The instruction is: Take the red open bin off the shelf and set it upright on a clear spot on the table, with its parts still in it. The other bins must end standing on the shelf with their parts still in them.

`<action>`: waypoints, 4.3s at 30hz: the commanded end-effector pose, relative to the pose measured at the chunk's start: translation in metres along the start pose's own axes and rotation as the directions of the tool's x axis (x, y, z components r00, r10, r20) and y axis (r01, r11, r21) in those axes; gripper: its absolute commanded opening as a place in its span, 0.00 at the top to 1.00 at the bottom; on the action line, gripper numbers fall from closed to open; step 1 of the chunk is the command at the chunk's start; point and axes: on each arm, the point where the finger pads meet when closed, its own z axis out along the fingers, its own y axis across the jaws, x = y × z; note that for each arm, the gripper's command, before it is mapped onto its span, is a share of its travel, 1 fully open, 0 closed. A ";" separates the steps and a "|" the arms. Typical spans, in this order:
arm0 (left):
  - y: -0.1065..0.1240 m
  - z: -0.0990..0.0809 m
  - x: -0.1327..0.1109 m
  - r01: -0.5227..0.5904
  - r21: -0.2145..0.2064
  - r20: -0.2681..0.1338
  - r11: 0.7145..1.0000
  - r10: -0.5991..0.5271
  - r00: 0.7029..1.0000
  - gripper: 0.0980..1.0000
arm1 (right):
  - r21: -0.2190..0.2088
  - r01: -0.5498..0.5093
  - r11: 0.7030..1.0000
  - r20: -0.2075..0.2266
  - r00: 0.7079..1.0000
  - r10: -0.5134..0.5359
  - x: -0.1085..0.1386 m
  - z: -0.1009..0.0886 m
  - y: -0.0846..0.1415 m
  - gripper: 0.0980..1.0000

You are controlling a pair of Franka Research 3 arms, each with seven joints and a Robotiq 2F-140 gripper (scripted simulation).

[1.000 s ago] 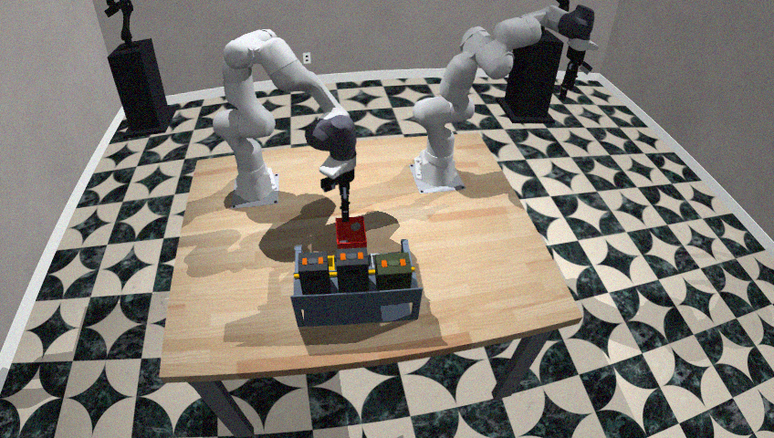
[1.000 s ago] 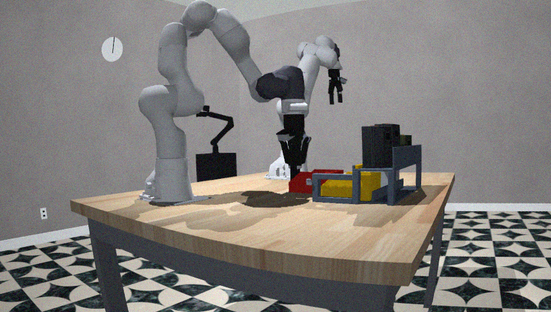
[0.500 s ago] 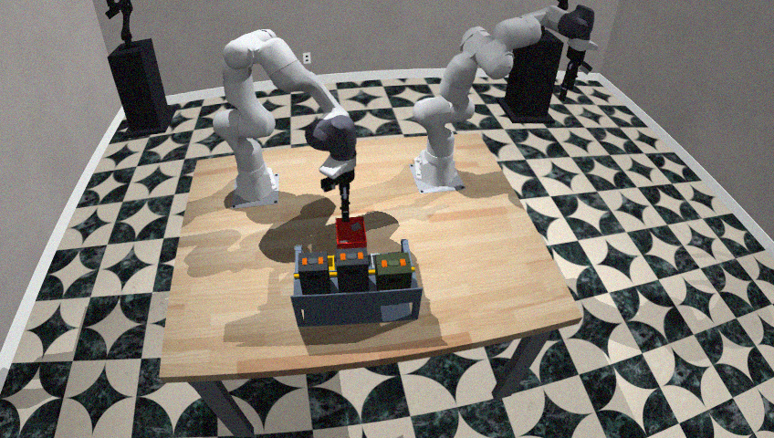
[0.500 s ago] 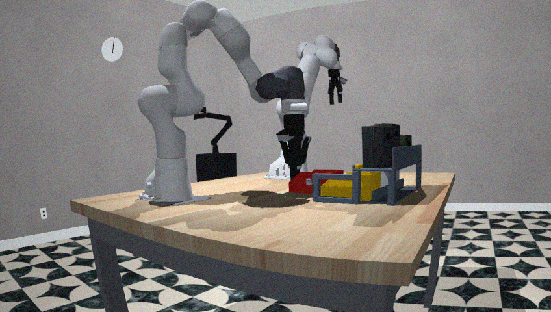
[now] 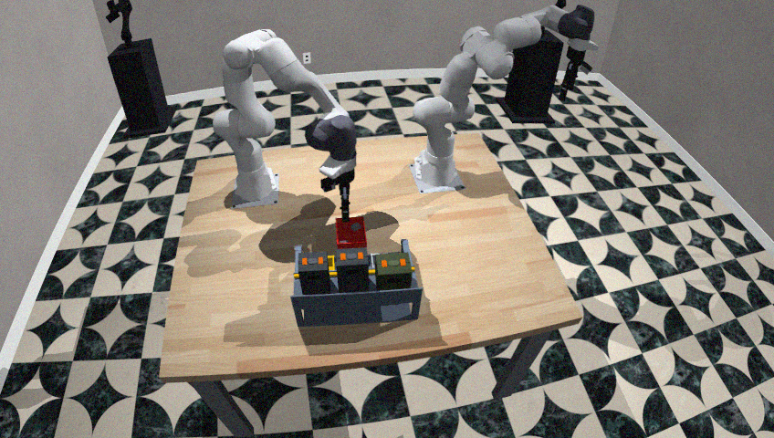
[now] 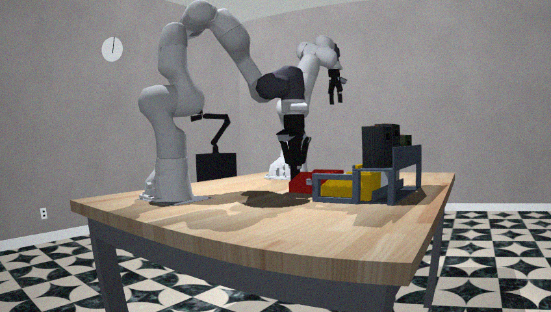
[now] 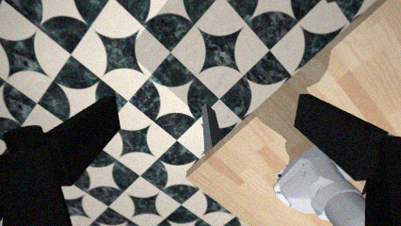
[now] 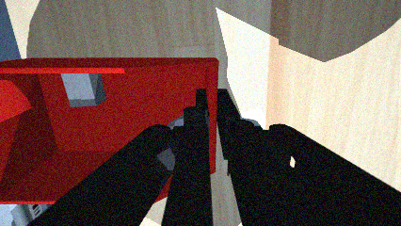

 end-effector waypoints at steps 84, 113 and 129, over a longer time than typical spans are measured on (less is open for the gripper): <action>0.000 0.000 0.000 0.000 0.000 0.000 1.000 0.000 1.000 0.00 | 0.001 -0.008 1.000 0.001 1.000 0.008 0.000 0.000 -0.001 0.42; 0.000 0.000 0.000 0.000 0.000 0.000 1.000 0.000 1.000 0.00 | 0.001 -0.008 1.000 0.001 1.000 0.008 0.000 -0.013 -0.001 0.42; 0.000 0.000 0.000 0.000 0.000 0.000 1.000 0.000 1.000 0.00 | 0.001 -0.008 1.000 0.001 1.000 0.008 0.000 -0.044 -0.001 0.42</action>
